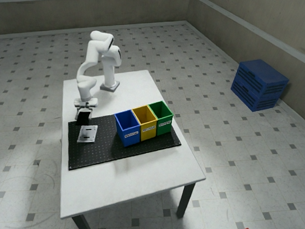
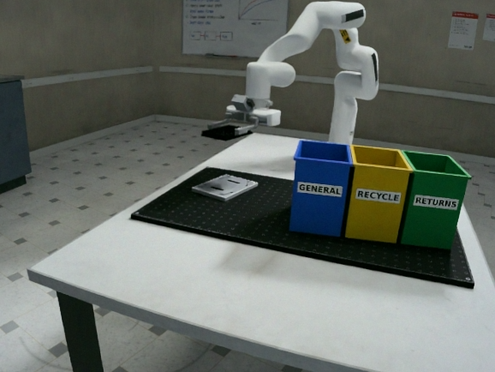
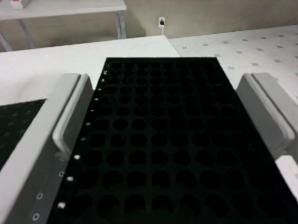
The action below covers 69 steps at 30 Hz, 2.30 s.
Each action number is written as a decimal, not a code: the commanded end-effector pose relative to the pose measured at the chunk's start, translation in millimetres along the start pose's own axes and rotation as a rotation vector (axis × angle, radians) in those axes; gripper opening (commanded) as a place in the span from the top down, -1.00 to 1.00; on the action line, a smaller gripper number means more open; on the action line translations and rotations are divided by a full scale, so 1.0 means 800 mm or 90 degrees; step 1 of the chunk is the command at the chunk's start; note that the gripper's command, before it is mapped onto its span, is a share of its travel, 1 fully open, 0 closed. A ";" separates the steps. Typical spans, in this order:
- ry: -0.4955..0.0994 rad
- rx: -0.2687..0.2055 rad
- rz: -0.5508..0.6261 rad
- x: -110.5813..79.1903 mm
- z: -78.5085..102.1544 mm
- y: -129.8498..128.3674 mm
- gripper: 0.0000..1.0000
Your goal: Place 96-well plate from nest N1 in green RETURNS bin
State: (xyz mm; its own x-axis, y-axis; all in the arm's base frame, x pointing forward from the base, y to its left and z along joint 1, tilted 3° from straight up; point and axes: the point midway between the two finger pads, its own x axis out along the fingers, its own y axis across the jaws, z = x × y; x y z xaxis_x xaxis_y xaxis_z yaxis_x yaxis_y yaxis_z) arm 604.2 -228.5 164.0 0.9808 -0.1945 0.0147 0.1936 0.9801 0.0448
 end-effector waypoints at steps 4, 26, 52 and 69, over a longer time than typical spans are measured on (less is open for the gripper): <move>-0.003 -0.001 0.000 0.001 0.020 0.000 1.00; -0.003 -0.001 0.000 0.001 0.058 0.000 1.00; -0.003 -0.001 0.255 -0.007 0.056 0.053 1.00; -0.003 -0.001 0.255 -0.016 0.055 0.115 1.00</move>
State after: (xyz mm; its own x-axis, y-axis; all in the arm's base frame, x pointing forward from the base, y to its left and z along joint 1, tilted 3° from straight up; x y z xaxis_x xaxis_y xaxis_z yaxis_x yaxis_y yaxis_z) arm 607.2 -150.9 209.4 0.9786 0.2033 0.0311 -0.2044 0.9782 0.0357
